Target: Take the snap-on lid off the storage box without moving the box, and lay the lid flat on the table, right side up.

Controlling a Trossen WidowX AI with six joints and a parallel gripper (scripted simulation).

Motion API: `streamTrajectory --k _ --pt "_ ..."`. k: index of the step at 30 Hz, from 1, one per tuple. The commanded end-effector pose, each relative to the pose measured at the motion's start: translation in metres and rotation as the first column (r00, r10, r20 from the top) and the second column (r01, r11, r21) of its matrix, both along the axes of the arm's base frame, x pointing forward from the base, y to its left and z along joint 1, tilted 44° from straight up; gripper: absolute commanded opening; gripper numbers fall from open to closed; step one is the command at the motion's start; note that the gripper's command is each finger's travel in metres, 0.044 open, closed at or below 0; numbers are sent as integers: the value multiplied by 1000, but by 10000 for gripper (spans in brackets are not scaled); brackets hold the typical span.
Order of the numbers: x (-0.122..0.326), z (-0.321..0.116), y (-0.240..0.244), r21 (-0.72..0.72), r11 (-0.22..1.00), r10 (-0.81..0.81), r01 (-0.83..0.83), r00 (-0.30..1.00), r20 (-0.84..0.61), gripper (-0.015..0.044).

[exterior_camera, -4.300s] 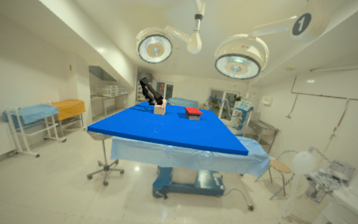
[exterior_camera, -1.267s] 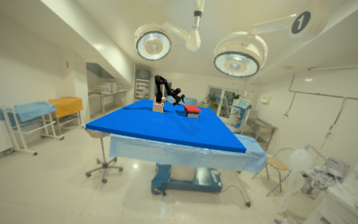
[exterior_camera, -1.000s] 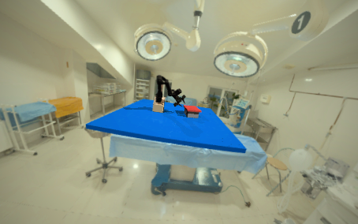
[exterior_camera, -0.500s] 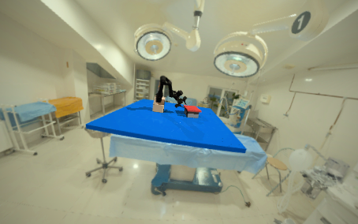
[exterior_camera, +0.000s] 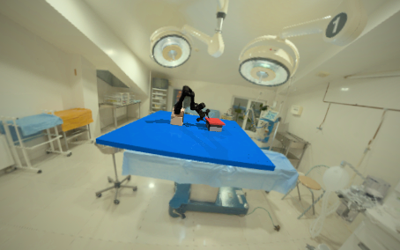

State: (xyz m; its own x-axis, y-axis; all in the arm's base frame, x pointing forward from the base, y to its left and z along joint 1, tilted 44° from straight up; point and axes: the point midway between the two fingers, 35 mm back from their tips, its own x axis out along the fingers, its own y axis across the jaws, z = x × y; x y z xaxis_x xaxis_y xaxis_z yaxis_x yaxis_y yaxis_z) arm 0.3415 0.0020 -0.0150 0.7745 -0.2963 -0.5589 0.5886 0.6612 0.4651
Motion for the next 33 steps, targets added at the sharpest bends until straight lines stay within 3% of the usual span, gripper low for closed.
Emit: streamTrajectory --k 1,3,14,18,33 --pt "4 -2 0 1 1000 7 -7 1000 3 235" --pt "4 -2 0 1 1000 7 -7 1000 3 183" --pt "4 -2 0 1 1000 7 -7 1000 3 109" --pt "4 -2 0 1 1000 7 -7 1000 3 4" --pt "3 0 1 1 1000 4 -4 1000 4 0"
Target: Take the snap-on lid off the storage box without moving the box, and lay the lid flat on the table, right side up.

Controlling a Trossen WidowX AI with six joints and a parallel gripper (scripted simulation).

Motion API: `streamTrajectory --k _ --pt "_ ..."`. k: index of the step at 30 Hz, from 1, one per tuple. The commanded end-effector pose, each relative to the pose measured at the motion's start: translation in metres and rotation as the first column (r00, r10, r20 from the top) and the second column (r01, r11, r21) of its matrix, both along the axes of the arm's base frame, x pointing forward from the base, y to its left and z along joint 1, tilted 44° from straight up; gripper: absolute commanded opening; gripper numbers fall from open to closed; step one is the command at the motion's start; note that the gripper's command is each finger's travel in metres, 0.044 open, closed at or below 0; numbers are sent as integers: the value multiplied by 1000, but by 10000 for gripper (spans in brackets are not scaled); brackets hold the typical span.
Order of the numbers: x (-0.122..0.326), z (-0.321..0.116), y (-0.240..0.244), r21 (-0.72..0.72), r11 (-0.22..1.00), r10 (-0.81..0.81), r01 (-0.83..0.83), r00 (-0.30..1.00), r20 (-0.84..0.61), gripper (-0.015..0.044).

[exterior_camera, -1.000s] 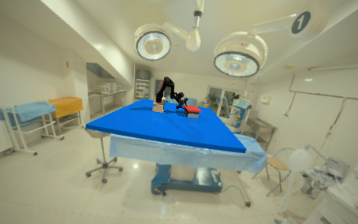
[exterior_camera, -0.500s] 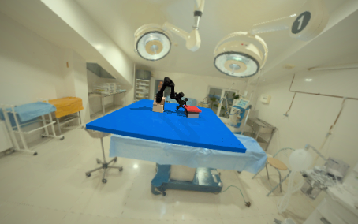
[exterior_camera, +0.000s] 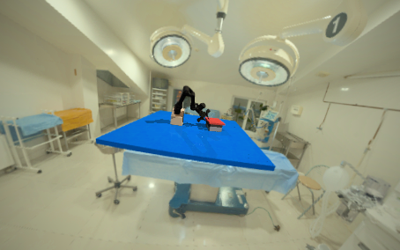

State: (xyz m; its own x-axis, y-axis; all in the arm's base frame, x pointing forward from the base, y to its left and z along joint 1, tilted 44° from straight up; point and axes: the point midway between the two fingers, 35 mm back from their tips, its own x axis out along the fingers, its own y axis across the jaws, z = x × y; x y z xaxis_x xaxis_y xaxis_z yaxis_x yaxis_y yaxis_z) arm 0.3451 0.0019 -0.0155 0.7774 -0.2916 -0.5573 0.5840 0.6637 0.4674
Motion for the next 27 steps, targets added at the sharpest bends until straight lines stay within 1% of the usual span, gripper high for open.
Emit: streamTrajectory --k 1,27 --pt "0 1 1 0 1000 -1 1 1000 1 0" --pt "-1 5 5 1 1000 -1 1 1000 1 0"
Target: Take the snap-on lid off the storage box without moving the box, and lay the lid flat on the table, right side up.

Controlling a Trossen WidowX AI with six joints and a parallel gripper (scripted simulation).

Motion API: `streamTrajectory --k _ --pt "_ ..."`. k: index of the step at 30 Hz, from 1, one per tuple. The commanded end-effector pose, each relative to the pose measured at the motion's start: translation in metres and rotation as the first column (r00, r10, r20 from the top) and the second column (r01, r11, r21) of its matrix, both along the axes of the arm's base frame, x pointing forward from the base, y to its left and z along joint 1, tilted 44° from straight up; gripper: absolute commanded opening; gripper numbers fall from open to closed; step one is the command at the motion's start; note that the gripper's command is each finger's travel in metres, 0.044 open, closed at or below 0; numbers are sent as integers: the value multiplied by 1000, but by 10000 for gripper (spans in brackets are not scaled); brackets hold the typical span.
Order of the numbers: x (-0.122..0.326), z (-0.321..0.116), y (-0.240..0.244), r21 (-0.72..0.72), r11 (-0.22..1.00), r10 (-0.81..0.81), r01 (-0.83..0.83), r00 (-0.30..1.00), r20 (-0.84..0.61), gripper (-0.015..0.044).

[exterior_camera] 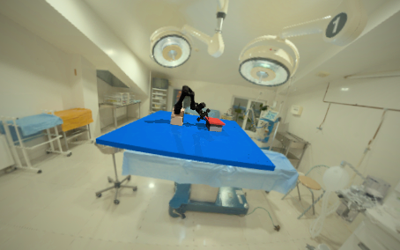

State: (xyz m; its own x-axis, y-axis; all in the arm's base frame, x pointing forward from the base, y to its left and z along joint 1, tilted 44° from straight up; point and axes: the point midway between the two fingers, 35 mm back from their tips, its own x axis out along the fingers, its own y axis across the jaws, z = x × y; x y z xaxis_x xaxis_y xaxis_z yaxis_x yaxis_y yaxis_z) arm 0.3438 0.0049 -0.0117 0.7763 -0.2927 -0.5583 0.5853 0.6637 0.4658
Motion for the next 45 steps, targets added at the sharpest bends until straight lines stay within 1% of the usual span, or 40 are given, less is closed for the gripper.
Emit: streamTrajectory --k 1,45 --pt "0 1 2 1 1000 -1 1 1000 3 0" --pt "1 6 7 2 1000 5 -5 1000 3 0"
